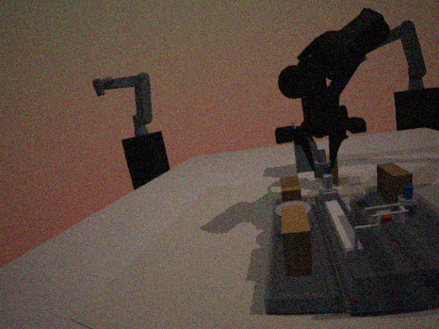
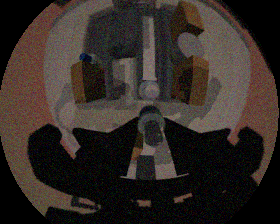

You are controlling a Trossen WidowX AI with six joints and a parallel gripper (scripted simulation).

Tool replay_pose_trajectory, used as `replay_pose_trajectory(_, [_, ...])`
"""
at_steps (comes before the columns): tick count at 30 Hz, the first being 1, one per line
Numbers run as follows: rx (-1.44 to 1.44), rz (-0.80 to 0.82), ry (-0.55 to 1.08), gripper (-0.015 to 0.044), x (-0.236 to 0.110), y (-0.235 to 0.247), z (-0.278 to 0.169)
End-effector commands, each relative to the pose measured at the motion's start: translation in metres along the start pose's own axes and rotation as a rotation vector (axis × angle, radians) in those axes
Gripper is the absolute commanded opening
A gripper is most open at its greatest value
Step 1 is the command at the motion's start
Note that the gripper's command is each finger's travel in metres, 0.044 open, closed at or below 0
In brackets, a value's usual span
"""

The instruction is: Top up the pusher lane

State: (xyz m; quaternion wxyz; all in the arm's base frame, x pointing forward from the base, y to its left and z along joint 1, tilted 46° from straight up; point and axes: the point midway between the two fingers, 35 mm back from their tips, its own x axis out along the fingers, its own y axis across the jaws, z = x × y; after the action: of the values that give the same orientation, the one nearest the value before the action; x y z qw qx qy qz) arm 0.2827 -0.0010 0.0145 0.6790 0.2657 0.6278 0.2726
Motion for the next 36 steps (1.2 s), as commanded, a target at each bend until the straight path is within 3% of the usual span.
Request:
replay_pose_trajectory(1, [0.006,0.006,0.003,0.0,0.01,0.001,0.0])
replay_pose_trajectory(36, [0.005,0.006,0.002,0.0,0.021,0.001,0.011])
